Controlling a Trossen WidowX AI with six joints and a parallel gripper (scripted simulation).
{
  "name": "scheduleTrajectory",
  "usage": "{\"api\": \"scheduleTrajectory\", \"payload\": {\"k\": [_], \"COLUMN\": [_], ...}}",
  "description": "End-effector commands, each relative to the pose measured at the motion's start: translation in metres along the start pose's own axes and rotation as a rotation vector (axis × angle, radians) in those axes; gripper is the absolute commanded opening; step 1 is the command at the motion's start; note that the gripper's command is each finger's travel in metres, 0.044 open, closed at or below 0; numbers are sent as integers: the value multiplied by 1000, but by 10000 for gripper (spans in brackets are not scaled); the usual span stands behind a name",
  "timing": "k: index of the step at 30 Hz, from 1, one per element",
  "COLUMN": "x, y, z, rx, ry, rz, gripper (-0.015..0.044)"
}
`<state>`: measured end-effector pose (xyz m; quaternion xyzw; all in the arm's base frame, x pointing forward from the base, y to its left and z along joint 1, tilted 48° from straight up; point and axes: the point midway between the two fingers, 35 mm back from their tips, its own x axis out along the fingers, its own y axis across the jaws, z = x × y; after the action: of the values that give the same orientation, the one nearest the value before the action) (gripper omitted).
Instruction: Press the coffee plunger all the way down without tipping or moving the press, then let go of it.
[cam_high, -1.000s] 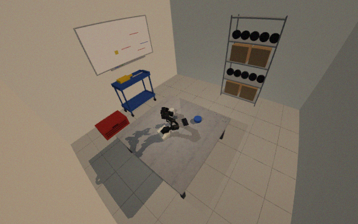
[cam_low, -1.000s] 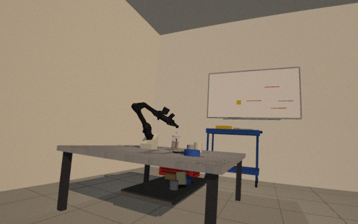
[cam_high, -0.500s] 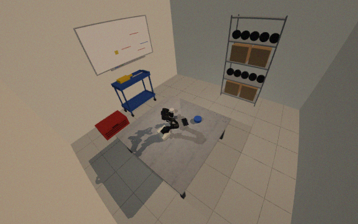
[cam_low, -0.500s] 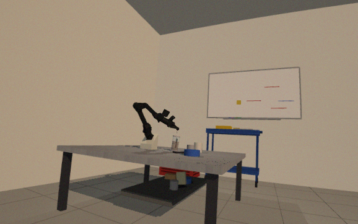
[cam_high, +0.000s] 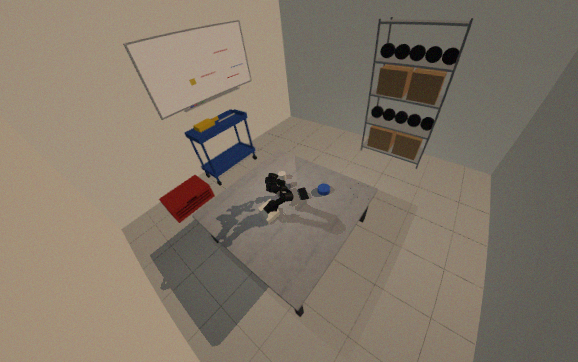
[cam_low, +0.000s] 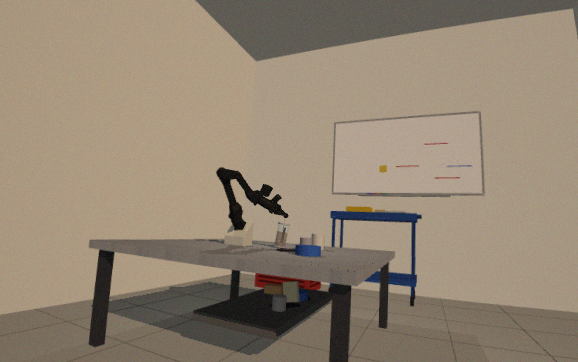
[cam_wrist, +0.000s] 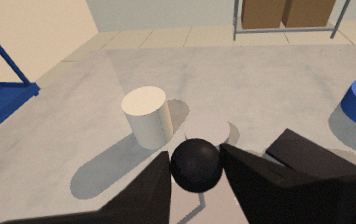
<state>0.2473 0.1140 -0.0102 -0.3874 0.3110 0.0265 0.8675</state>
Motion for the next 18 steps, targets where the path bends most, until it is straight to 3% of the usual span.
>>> {"api": "scheduleTrajectory", "payload": {"k": [1,18], "x": [7,11], "y": [-1,1], "z": [-20,-16], "rx": [-38,-37], "ry": [51,50], "rz": [-3,-4], "gripper": [124,124]}}
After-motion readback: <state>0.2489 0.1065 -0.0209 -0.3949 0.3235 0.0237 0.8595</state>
